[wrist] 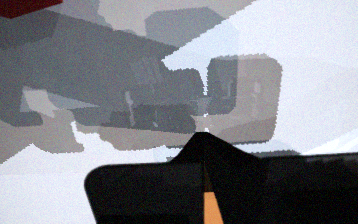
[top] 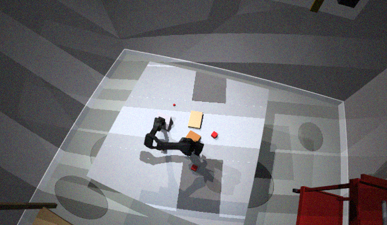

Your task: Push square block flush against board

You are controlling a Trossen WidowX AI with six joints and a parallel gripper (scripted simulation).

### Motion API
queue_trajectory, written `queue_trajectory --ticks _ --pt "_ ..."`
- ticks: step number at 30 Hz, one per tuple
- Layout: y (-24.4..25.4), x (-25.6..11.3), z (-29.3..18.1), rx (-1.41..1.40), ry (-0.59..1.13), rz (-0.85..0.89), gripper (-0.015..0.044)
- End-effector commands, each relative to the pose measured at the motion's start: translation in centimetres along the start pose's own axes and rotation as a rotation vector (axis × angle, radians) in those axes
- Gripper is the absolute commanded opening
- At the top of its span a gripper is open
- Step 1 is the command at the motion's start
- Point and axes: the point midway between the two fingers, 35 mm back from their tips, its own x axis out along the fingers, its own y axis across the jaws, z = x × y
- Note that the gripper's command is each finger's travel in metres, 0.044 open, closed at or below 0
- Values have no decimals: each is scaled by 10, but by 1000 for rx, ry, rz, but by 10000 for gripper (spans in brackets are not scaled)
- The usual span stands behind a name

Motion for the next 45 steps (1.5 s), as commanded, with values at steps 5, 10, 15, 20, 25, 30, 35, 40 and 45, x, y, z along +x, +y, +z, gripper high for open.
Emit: queue_trajectory --ticks 5,10,15,20,25,30,35,40,45 --pt "0 3 -4 -6 -4 3 0" --pt "0 3 -7 -6 -3 3 0" --pt "1 3 -11 -6 -3 3 0" --pt "1 3 -14 -6 -2 3 0" --pt "1 3 -18 -6 -2 3 0" --pt "1 3 -22 -6 -1 3 0" --pt "2 3 -25 -6 -1 3 0" --pt "2 3 -29 -6 0 3 0" --pt "2 3 -32 -6 0 3 0"
